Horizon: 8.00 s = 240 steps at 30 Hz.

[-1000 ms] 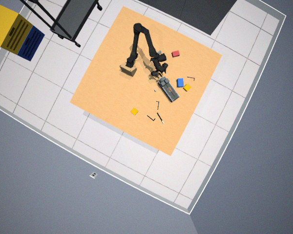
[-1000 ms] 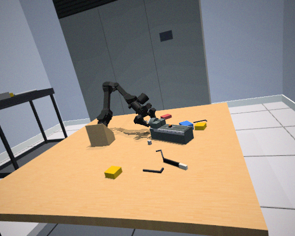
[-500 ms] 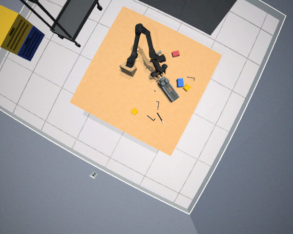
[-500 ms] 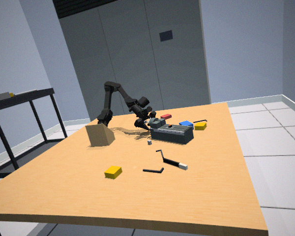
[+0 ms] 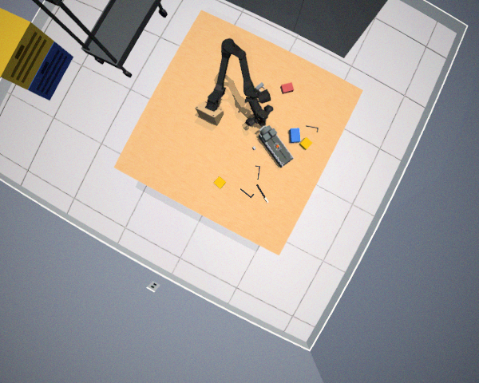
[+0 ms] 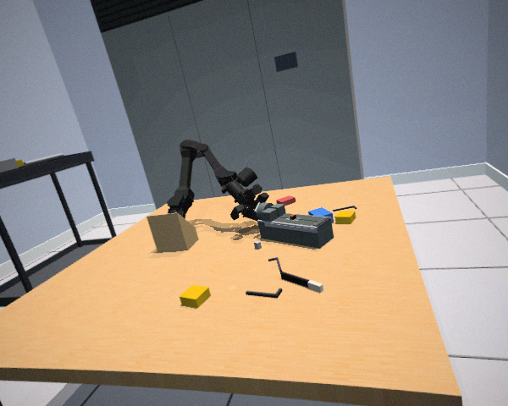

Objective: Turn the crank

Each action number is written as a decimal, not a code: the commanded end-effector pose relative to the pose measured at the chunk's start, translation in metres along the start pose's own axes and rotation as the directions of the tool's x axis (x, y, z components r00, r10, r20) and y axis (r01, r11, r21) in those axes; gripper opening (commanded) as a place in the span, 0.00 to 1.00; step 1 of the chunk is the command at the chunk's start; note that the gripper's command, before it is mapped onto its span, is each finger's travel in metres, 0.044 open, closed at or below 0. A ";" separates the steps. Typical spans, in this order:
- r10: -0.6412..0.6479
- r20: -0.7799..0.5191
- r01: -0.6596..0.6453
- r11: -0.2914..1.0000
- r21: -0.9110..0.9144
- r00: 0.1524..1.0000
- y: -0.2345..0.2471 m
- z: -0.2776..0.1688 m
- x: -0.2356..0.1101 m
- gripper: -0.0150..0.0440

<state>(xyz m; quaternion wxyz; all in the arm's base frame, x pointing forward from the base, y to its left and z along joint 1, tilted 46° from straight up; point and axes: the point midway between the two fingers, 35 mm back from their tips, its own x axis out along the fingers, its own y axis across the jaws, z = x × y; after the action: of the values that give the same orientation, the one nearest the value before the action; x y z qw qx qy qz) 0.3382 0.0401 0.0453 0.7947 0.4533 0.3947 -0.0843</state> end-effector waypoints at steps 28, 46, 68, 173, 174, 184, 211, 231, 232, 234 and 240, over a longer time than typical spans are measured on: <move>-0.004 0.000 0.004 1.000 0.004 1.000 -0.007 -0.004 0.004 0.25; -0.004 0.000 0.004 1.000 0.004 1.000 -0.014 -0.006 0.007 0.25; -0.004 0.000 0.004 1.000 0.004 1.000 -0.017 -0.007 0.008 0.25; -0.004 0.000 0.004 1.000 0.004 1.000 -0.018 -0.007 0.008 0.25; -0.004 0.000 0.004 1.000 0.004 1.000 -0.018 -0.007 0.008 0.25; -0.004 0.000 0.004 1.000 0.004 1.000 -0.018 -0.007 0.008 0.25; -0.004 0.000 0.004 1.000 0.004 1.000 -0.018 -0.006 0.008 0.25; -0.004 0.000 0.004 1.000 0.004 1.000 -0.018 -0.006 0.008 0.25; -0.004 0.000 0.004 1.000 0.004 1.000 -0.018 -0.006 0.008 0.25; -0.004 0.000 0.004 1.000 0.004 1.000 -0.018 -0.006 0.008 0.25; -0.004 0.000 0.004 1.000 0.004 1.000 -0.018 -0.006 0.008 0.25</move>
<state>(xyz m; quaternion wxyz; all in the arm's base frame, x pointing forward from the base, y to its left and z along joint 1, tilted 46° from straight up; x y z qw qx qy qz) 0.3333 0.0384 0.0290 0.7944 0.4562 0.3926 -0.0813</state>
